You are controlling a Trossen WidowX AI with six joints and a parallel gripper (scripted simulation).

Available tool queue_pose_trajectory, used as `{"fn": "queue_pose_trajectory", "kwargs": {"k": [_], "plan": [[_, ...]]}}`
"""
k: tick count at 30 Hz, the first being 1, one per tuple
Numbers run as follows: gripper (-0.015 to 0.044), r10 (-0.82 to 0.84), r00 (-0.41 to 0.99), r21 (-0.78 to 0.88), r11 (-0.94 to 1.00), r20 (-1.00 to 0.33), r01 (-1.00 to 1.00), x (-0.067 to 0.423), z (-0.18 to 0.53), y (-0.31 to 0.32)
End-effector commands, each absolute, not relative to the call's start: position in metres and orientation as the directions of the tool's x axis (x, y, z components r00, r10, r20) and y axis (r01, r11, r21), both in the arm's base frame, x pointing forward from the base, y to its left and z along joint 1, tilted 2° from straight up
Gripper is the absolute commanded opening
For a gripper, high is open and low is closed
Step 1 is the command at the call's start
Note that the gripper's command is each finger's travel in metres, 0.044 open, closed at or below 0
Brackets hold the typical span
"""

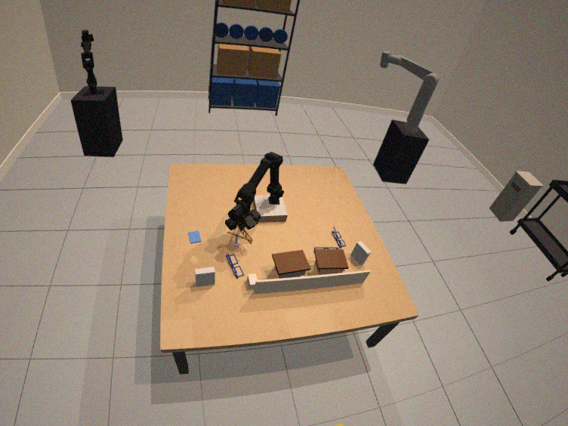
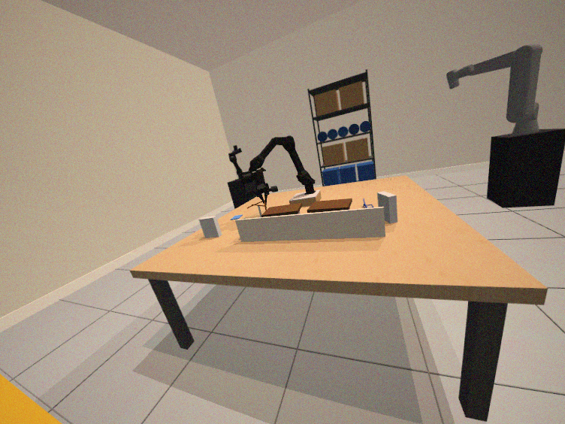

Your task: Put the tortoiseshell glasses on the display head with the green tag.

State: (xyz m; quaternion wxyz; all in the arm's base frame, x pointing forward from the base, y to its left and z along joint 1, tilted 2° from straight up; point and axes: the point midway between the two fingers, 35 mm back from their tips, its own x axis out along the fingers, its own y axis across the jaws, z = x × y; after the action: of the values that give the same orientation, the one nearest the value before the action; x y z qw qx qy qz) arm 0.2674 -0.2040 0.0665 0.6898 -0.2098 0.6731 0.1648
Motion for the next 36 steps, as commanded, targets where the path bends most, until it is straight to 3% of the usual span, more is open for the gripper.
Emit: {"fn": "queue_pose_trajectory", "kwargs": {"k": [1,36], "plan": [[0.0000,-0.047,0.039,-0.060,0.855,-0.998,-0.515,0.266,0.055,-0.202],[0.0000,-0.045,0.040,-0.059,0.855,-0.998,-0.515,0.274,0.054,-0.179]]}}
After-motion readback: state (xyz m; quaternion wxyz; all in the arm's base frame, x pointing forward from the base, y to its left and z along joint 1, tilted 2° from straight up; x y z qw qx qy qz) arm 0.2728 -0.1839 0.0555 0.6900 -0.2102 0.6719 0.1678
